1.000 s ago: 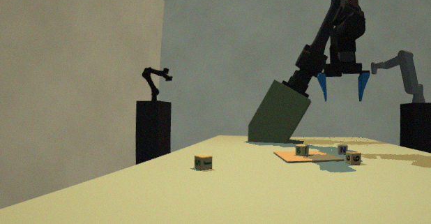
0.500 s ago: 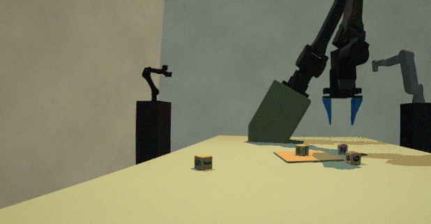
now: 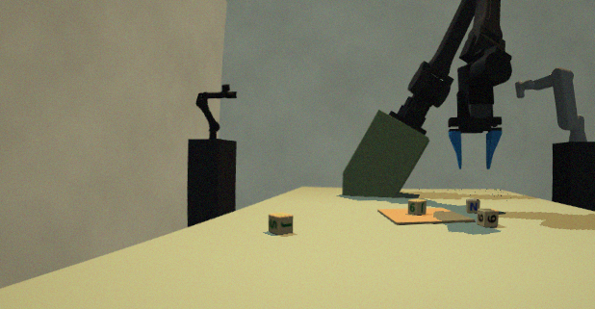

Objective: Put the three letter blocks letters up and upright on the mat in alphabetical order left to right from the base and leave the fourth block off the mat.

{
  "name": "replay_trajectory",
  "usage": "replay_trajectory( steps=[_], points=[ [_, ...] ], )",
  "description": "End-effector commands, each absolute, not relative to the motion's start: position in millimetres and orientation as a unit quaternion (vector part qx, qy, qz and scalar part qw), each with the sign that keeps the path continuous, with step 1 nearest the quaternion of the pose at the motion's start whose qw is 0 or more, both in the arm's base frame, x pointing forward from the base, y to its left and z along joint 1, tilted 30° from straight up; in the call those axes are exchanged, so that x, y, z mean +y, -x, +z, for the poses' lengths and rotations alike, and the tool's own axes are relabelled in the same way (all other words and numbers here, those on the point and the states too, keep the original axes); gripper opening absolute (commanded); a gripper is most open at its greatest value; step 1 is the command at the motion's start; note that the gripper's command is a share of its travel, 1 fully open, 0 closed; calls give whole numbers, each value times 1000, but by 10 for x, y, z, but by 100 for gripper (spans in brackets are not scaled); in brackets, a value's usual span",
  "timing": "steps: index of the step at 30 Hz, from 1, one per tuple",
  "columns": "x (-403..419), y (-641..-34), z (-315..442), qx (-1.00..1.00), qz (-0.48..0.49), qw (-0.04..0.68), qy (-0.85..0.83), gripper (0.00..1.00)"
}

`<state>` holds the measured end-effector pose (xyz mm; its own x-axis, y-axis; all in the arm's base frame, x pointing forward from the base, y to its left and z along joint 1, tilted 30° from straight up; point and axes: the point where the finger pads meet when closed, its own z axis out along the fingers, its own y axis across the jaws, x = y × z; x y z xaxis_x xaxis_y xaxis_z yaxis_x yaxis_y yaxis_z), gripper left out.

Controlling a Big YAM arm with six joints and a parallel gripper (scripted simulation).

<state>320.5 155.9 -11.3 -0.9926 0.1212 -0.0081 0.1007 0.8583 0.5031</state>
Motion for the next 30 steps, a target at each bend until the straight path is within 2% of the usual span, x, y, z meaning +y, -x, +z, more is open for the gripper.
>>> replay_trajectory(
  steps=[1,30],
  points=[
    [1507,-3369,-41,962,263,35,-72,57],
    [1589,-3312,-120,963,262,29,-63,57]
  ],
)
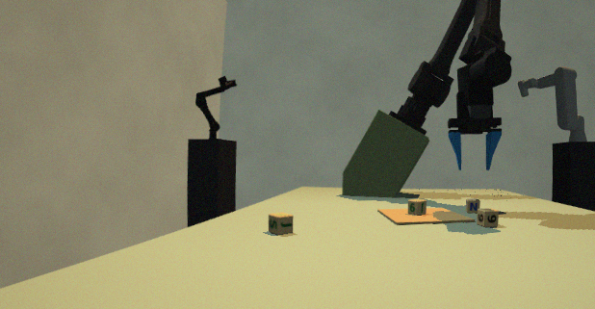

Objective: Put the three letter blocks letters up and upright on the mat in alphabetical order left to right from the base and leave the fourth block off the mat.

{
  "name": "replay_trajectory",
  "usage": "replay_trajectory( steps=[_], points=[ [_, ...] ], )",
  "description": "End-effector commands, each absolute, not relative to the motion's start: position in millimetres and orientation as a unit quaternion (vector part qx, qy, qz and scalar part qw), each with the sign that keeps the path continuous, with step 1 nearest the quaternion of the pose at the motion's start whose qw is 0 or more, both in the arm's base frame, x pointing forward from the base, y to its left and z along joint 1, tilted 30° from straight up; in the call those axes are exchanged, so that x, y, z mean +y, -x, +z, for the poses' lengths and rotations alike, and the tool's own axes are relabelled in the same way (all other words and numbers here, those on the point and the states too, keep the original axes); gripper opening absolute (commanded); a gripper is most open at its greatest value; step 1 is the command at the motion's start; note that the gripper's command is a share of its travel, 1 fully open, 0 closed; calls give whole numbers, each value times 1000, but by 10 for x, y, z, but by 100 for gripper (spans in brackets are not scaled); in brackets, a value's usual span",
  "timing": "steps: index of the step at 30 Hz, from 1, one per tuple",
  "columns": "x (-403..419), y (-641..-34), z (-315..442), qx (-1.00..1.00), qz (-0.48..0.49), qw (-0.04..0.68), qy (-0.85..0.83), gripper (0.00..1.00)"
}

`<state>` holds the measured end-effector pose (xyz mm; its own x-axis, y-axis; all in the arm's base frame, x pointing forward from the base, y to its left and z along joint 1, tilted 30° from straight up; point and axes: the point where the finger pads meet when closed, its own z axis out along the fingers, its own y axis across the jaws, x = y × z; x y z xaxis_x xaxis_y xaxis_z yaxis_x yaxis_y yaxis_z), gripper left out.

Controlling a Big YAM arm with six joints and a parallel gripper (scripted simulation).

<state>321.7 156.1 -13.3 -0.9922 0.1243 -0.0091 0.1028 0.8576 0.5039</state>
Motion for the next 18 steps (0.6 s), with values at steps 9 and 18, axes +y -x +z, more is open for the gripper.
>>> replay_trajectory(
  steps=[9,18],
  points=[
    [1645,-3234,-244,964,260,21,-61,57],
    [1706,-3266,-325,963,260,24,-60,57]
  ],
)
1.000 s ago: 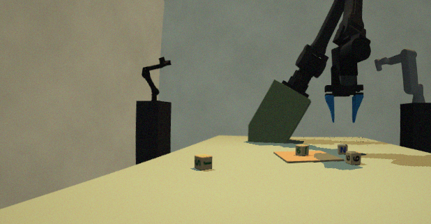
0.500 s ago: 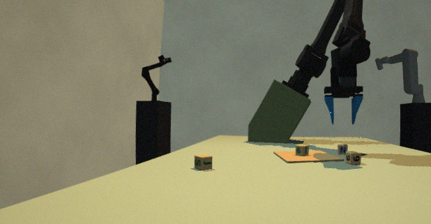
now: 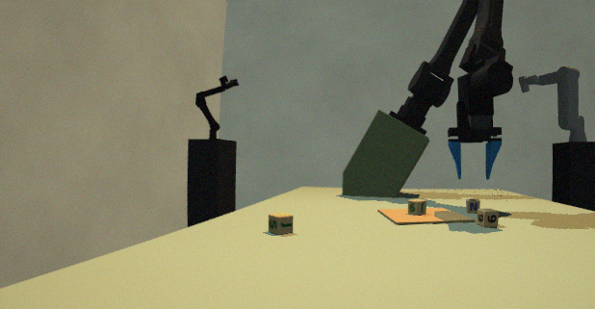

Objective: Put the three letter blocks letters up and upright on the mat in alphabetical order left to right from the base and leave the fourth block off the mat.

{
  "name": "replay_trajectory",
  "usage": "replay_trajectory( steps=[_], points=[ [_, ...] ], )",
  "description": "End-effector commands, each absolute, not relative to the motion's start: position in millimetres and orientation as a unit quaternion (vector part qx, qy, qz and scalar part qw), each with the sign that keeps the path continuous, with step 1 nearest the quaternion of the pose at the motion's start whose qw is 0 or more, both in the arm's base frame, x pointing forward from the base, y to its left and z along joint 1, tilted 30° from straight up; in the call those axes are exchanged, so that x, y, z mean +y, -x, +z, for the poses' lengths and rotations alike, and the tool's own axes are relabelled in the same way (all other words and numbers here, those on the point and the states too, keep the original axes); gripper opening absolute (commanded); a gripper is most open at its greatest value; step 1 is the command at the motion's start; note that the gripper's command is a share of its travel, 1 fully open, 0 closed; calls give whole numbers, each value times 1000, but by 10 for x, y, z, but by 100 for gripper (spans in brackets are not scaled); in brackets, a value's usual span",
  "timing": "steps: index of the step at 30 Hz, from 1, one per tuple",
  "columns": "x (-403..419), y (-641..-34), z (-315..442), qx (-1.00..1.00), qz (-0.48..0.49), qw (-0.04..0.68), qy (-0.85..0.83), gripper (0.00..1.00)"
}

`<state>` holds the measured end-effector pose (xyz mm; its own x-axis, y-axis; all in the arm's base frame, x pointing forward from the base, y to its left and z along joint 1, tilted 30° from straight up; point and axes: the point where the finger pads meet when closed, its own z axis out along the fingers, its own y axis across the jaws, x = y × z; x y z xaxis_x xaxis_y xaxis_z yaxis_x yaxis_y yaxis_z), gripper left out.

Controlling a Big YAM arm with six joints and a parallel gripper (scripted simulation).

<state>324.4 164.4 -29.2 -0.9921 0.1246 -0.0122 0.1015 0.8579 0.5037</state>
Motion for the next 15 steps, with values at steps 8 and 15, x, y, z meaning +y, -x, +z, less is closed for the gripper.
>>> replay_trajectory(
  steps=[8,15],
  points=[
    [1764,-3253,-446,964,260,22,-61,57],
    [1805,-3281,-494,963,260,24,-60,57]
  ],
)
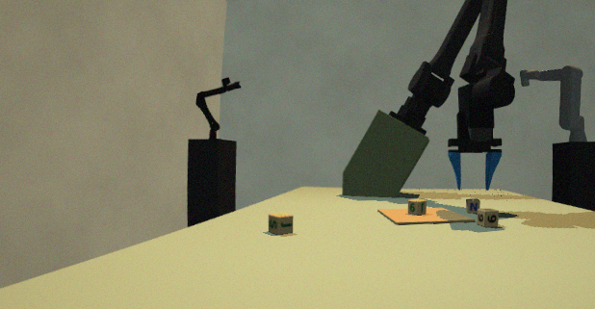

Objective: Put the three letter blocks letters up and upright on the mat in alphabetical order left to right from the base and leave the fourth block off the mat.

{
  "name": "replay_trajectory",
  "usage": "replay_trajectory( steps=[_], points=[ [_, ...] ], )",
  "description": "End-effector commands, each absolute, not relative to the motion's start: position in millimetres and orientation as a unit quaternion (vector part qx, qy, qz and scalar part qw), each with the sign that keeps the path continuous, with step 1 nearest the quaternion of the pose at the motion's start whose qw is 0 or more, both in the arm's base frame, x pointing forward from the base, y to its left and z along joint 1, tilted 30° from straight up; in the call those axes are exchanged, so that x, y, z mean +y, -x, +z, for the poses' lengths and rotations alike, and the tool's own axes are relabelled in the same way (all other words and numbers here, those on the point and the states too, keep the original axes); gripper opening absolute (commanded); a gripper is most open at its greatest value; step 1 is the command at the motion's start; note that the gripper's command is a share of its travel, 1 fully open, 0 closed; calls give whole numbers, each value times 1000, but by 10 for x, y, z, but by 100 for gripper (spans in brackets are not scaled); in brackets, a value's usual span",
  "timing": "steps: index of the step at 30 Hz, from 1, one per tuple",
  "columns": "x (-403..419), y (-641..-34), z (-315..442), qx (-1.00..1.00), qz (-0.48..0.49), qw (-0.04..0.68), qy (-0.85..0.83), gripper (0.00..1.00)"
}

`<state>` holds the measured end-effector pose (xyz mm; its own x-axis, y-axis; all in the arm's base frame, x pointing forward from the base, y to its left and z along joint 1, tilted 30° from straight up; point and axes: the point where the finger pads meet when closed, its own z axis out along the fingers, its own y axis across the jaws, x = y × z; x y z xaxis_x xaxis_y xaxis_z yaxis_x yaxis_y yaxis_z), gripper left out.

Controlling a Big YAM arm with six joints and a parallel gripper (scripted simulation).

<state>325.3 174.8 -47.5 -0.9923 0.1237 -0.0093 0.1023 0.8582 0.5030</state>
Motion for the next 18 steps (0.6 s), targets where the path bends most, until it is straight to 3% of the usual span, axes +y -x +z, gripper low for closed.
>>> replay_trajectory(
  steps=[1,18],
  points=[
    [1812,-3284,-502,963,261,24,-60,57],
    [1872,-3346,-467,962,266,36,-57,57]
  ],
)
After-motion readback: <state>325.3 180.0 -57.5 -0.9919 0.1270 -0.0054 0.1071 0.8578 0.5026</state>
